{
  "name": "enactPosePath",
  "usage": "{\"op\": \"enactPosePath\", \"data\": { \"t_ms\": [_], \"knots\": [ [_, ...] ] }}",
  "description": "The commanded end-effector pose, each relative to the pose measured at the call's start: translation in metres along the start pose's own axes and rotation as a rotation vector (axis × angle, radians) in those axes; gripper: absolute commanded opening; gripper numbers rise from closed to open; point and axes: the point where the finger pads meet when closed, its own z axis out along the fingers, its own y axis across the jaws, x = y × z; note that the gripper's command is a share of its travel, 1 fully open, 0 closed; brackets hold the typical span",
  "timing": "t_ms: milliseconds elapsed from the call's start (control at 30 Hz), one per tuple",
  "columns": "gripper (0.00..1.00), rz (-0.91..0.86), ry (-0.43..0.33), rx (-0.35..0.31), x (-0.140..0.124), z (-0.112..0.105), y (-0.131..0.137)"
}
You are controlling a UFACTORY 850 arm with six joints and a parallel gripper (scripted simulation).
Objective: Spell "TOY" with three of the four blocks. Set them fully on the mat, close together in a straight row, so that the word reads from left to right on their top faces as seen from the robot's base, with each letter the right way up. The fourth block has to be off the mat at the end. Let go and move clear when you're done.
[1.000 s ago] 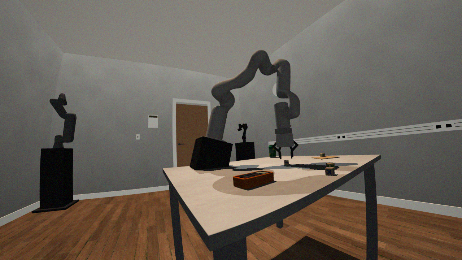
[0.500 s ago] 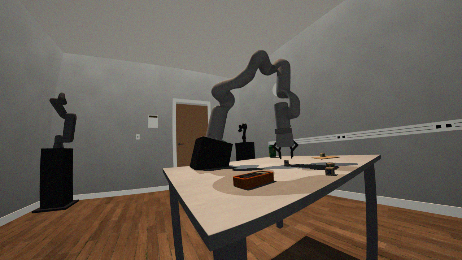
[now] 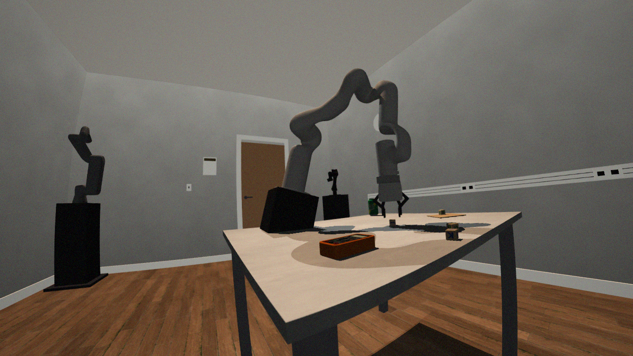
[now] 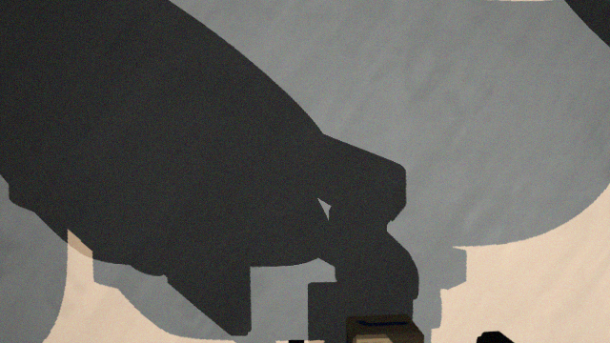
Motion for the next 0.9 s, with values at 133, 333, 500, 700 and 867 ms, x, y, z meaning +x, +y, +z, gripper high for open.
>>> {"op": "enactPosePath", "data": {
  "t_ms": [133,333,500,700,867],
  "knots": [
    [0.64,0.0,0.0,0.001,0.0,0.0,-0.001],
    [0.64,0.0,0.0,0.001,0.0,0.003,-0.001],
    [0.64,0.0,0.0,0.001,0.0,0.01,-0.001],
    [0.64,0.0,0.0,0.001,0.0,0.018,-0.001],
    [0.64,0.0,0.0,0.001,0.0,0.026,-0.001]
  ]
}}
